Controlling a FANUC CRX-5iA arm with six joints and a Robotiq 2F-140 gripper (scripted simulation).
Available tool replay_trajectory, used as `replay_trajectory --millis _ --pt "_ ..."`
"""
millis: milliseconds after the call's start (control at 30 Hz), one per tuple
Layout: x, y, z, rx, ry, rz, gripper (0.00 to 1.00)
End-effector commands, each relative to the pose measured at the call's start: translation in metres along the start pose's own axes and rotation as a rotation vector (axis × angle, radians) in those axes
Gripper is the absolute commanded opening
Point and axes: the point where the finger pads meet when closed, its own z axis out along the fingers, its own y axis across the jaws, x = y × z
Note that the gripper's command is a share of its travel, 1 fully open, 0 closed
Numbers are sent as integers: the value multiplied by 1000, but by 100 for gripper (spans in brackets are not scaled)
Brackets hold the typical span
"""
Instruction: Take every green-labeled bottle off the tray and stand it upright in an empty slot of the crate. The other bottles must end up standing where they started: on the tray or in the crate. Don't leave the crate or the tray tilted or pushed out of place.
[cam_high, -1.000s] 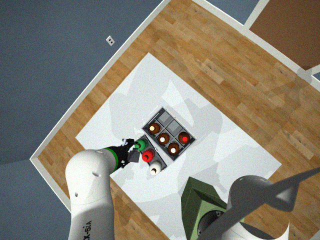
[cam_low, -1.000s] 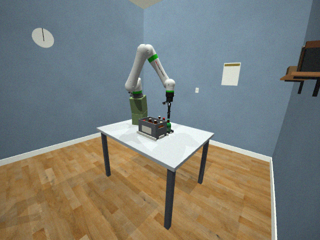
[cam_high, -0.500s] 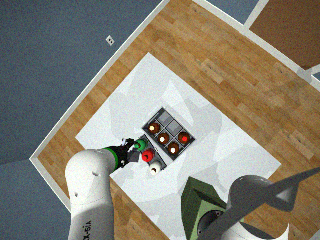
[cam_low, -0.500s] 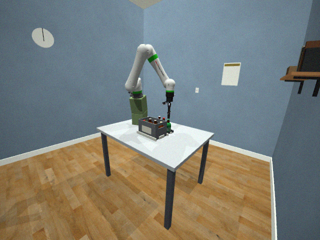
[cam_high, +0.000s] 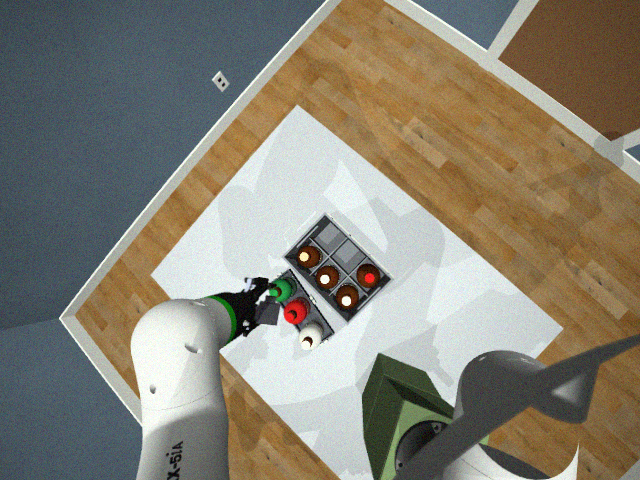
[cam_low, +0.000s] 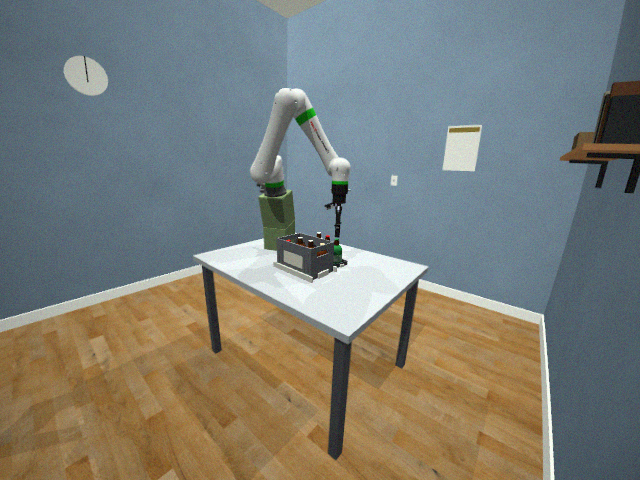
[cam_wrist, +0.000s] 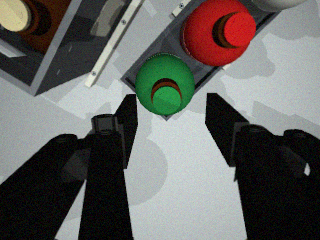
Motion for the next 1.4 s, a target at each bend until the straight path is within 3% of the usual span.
replay_trajectory --millis 0,467,1367 --pt "-1 0 0 0 -2 0 44" --pt "-1 0 7 0 -2 0 44" --pt "-1 0 41 0 -2 0 44"
